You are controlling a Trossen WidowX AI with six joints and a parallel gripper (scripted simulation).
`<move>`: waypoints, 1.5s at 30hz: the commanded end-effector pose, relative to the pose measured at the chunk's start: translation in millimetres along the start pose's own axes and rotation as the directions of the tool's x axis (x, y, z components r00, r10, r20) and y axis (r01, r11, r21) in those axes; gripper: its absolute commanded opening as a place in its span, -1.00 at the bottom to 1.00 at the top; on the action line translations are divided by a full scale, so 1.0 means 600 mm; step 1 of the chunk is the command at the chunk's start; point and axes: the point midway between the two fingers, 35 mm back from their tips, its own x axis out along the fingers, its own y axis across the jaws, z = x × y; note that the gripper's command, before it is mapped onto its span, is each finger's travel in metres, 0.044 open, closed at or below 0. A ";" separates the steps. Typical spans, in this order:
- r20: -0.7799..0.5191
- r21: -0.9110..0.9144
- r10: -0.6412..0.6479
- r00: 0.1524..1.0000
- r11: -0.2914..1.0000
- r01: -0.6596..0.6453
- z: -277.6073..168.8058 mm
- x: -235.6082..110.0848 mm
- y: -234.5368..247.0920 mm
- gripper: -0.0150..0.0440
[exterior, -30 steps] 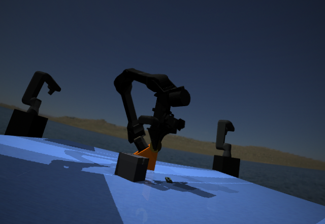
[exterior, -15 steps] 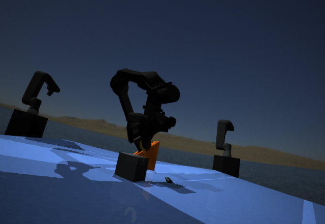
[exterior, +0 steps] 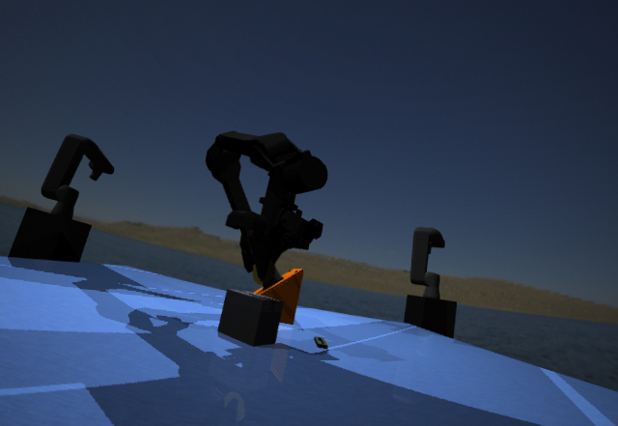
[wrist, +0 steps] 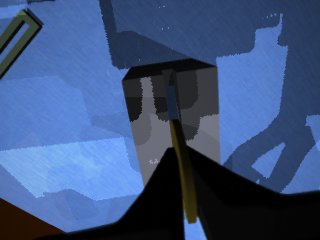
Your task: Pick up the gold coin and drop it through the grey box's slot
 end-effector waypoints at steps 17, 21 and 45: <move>-0.002 0.002 0.002 1.000 1.000 -0.002 -0.005 -0.002 -0.006 -0.49; -0.002 -0.001 0.002 1.000 1.000 -0.002 -0.007 -0.002 -0.008 -0.49; -0.003 -0.004 0.004 1.000 1.000 -0.004 -0.009 0.013 -0.006 -0.49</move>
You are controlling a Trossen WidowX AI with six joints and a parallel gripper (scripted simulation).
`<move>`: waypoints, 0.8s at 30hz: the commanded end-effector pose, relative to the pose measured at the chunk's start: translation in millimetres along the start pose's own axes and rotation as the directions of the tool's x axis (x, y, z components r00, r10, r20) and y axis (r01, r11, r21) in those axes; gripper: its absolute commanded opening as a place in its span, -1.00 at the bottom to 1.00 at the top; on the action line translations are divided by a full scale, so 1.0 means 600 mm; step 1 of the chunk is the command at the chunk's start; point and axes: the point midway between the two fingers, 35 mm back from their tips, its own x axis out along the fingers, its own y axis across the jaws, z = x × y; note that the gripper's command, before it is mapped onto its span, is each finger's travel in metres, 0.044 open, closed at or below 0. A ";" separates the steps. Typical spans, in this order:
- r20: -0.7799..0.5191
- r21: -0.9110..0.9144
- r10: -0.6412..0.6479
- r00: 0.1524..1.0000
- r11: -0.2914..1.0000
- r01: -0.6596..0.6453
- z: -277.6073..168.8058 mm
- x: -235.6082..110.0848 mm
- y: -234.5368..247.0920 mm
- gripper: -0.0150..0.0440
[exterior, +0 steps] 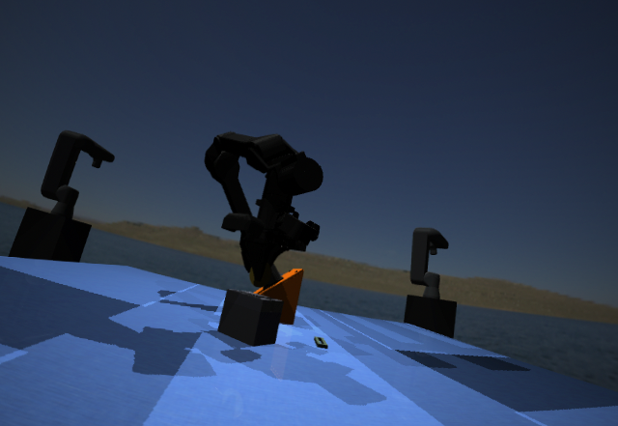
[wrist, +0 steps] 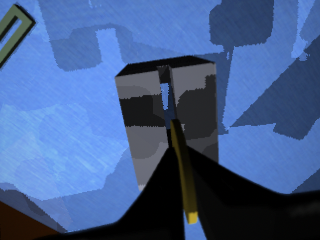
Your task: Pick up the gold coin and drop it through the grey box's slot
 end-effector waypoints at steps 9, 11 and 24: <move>-0.003 -0.002 -0.002 1.000 1.000 0.002 -0.002 0.012 0.000 -0.49; -0.003 -0.003 -0.002 1.000 1.000 0.002 -0.001 0.014 0.000 -0.49; 0.001 0.001 -0.001 1.000 1.000 0.001 0.000 0.019 -0.001 -0.40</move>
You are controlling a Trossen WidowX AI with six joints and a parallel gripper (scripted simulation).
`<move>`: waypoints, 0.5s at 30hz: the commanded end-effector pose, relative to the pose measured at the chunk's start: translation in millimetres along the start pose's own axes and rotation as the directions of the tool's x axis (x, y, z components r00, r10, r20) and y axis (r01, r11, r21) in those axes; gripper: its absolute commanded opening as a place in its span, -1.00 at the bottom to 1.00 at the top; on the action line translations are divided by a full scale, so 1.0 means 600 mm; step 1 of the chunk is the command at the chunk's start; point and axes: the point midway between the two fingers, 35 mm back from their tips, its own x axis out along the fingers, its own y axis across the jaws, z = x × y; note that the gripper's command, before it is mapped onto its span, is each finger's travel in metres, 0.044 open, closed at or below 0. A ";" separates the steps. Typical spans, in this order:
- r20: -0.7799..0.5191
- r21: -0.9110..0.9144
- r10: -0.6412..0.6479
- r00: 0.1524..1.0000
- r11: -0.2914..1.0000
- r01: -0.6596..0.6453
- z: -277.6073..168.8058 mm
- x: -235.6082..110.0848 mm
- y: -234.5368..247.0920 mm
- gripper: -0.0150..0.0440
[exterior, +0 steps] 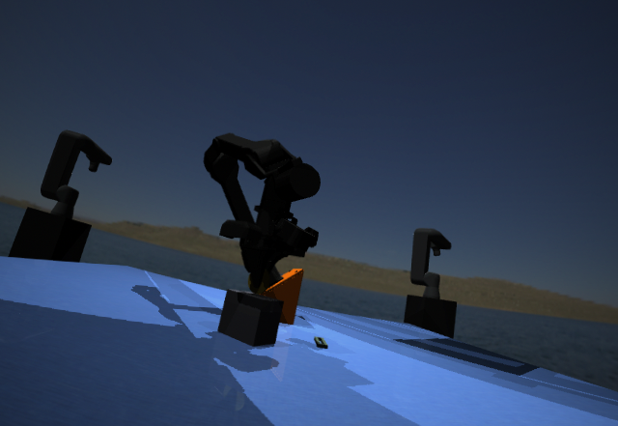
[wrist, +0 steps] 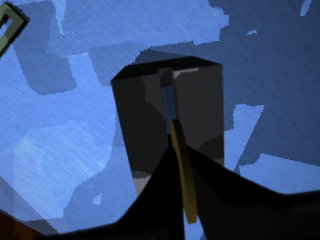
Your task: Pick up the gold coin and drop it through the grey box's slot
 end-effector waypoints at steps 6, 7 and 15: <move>0.000 0.000 0.000 1.000 1.000 0.000 0.000 -0.001 0.000 0.05; 0.000 0.000 0.000 1.000 1.000 0.000 0.000 -0.001 0.000 0.05; 0.000 0.000 0.000 1.000 1.000 0.000 0.000 -0.002 0.000 0.14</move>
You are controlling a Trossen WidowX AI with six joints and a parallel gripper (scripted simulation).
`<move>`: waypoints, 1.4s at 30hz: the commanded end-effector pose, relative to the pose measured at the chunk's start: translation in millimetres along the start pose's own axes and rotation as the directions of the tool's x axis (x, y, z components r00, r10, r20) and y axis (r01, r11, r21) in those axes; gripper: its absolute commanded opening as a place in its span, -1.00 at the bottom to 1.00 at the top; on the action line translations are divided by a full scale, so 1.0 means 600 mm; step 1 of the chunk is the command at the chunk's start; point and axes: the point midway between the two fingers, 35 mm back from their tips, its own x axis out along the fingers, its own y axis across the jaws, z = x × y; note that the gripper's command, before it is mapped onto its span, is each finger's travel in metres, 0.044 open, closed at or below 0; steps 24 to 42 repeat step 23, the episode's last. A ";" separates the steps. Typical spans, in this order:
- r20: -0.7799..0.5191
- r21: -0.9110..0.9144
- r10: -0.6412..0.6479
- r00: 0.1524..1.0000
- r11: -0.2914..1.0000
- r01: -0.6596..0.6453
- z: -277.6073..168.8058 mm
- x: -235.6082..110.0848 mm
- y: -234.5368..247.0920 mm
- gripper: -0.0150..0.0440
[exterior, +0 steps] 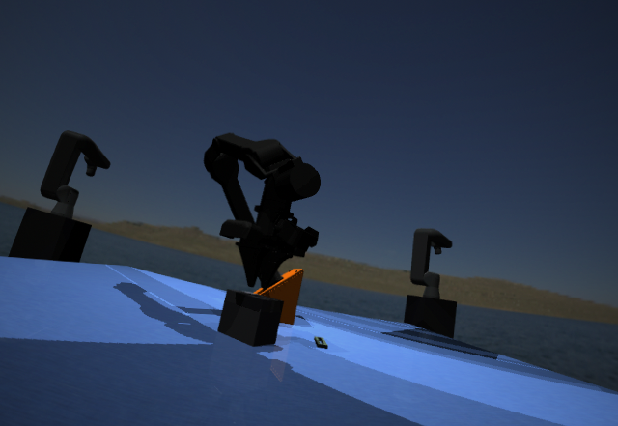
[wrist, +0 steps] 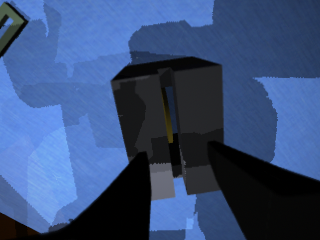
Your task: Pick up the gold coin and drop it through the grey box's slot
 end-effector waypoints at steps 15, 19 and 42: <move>-0.006 -0.006 -0.001 1.000 1.000 0.001 -0.005 -0.100 0.004 1.00; -0.006 -0.006 -0.001 1.000 1.000 0.001 -0.005 -0.100 0.004 1.00; -0.006 -0.006 -0.001 1.000 1.000 0.001 -0.005 -0.100 0.004 1.00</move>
